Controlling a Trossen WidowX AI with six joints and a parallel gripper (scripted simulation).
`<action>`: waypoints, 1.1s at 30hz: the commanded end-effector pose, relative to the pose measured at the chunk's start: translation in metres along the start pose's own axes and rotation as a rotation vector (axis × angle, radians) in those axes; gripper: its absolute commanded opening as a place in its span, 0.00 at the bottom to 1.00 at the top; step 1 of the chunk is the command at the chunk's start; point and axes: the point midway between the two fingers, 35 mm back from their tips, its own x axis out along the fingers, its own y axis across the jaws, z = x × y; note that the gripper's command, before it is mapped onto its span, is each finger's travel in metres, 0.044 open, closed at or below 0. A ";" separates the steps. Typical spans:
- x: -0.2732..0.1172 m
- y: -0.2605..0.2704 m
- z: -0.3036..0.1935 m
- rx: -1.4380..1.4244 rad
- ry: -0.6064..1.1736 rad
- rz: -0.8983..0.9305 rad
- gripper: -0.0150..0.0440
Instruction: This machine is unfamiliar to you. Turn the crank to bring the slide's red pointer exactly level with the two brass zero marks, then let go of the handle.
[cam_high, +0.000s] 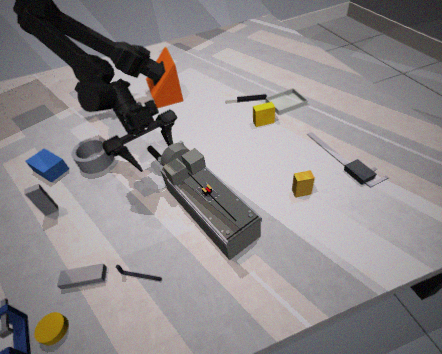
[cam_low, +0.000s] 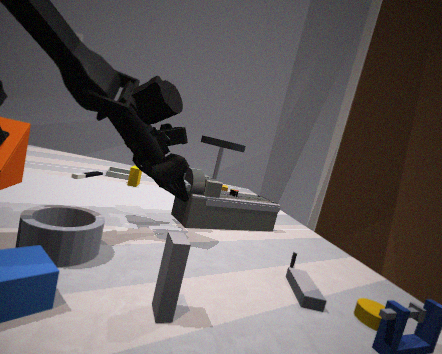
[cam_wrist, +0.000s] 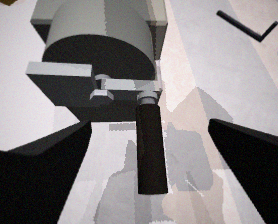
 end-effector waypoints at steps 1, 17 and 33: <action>0.003 0.003 -0.005 -0.008 0.000 0.009 1.00; 0.004 0.003 -0.006 -0.008 0.000 0.009 0.38; 0.000 0.002 -0.003 -0.008 0.000 0.009 0.25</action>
